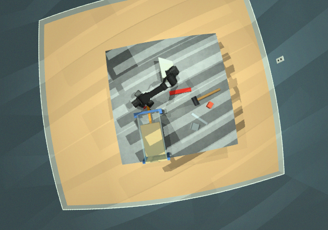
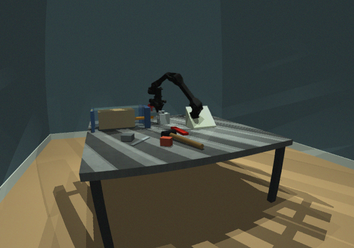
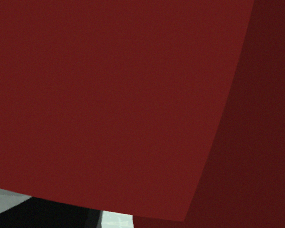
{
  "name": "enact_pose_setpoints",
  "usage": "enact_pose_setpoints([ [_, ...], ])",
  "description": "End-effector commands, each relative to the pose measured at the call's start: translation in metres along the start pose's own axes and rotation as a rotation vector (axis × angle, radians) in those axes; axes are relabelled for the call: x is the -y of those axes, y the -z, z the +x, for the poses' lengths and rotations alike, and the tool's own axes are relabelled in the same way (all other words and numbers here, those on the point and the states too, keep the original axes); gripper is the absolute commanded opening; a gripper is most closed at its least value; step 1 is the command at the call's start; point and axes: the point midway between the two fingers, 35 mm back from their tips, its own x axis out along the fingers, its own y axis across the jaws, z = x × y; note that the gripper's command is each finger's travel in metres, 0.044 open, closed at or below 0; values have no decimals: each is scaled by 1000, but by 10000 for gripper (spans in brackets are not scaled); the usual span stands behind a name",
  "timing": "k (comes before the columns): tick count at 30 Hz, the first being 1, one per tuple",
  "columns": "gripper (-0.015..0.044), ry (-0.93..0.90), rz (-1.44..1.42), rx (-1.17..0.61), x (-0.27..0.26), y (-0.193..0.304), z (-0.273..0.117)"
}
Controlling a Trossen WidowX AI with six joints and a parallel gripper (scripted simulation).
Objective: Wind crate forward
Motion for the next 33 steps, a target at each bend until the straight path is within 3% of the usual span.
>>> enact_pose_setpoints([
  [1,0,3,-18,-2,0,1,3],
  [22,0,-1,-231,15,-5,3,9],
  [33,0,-1,-210,14,-4,2,13],
])
